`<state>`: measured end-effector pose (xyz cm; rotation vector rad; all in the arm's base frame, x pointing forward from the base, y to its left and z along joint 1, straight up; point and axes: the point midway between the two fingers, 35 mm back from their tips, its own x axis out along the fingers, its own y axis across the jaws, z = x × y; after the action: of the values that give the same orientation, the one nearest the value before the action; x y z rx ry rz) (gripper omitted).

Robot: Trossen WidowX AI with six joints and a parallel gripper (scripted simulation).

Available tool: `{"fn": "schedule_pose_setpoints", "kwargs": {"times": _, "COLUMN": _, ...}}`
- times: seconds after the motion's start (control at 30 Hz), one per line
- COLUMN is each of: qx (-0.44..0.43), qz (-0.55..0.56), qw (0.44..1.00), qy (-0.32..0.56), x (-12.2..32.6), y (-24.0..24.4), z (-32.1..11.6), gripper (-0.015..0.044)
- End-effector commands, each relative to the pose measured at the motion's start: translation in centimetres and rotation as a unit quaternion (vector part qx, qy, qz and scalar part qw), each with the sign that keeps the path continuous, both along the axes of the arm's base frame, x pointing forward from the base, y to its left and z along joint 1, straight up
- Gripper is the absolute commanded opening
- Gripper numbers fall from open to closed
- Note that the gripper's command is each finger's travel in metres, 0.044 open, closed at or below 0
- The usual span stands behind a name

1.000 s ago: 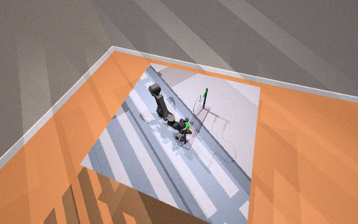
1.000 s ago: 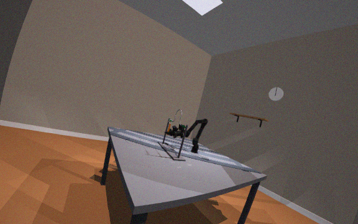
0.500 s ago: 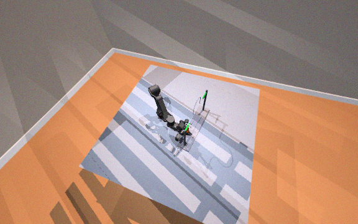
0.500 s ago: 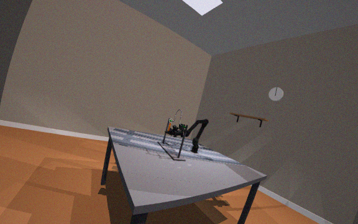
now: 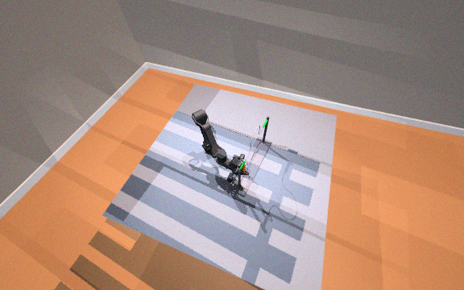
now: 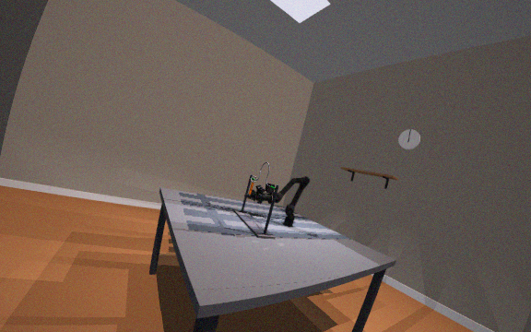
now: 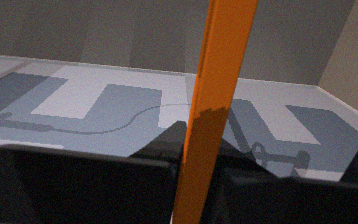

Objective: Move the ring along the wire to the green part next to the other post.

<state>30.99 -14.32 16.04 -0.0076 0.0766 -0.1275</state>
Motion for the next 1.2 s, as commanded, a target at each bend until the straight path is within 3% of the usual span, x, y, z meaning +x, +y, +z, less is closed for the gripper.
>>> {"fn": "schedule_pose_setpoints", "kwargs": {"times": 0.0, "qx": 0.002, "qz": -0.001, "qw": 1.0, "qy": -0.001, "x": 0.0, "y": 0.4, "z": 0.1, "gripper": -0.015}}
{"fn": "schedule_pose_setpoints", "kwargs": {"times": 1.17, "qx": 0.052, "qz": 0.001, "qw": 0.999, "qy": -0.009, "x": 0.7, "y": 5.0, "z": 0.1, "gripper": -0.015}}
